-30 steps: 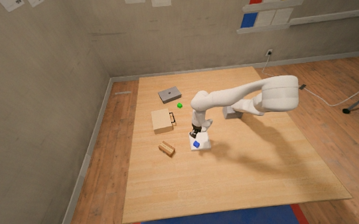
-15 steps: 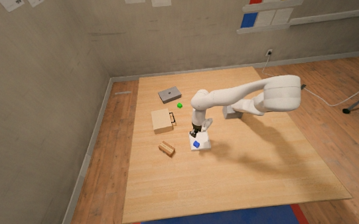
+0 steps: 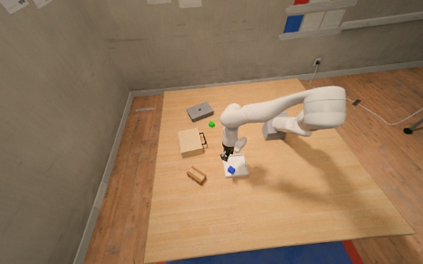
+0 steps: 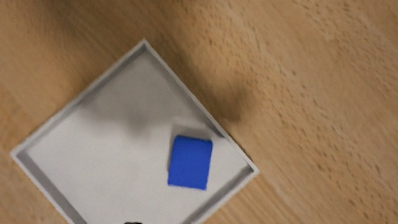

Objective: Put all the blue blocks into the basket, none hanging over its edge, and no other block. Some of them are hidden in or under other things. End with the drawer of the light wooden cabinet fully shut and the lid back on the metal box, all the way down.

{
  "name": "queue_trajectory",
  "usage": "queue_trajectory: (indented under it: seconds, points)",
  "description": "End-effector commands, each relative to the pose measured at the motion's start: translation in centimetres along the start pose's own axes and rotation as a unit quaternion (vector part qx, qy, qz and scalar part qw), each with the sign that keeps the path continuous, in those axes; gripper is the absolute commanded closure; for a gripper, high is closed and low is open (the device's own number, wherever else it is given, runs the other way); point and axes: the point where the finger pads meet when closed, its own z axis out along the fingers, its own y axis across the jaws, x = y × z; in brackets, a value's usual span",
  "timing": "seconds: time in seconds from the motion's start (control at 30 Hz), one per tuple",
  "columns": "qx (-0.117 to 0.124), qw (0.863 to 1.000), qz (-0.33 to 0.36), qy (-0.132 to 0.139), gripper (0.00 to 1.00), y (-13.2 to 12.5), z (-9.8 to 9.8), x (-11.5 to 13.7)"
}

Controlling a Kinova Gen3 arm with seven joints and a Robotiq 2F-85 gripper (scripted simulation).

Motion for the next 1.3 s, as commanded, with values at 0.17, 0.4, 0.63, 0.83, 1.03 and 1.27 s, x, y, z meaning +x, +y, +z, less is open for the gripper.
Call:
queue_trajectory:
  seconds: [0.17,0.4,0.63,0.83,1.03,1.27]
  points:
    - [-0.012,0.998,-0.062,0.01,0.39,1.5,-1.1,-4.7]
    - [-0.022,0.993,-0.117,0.015,0.39,2.1,-1.9,-9.2]
    - [-0.036,0.977,-0.207,0.016,0.39,1.5,-3.2,-17.3]
    - [-0.041,0.964,-0.261,0.014,0.39,-0.1,-3.7,-22.4]
    - [-0.042,0.941,-0.336,0.006,0.39,-4.2,-4.1,-30.0]
    - [-0.034,0.912,-0.408,-0.003,0.39,-10.6,-3.8,-36.6]
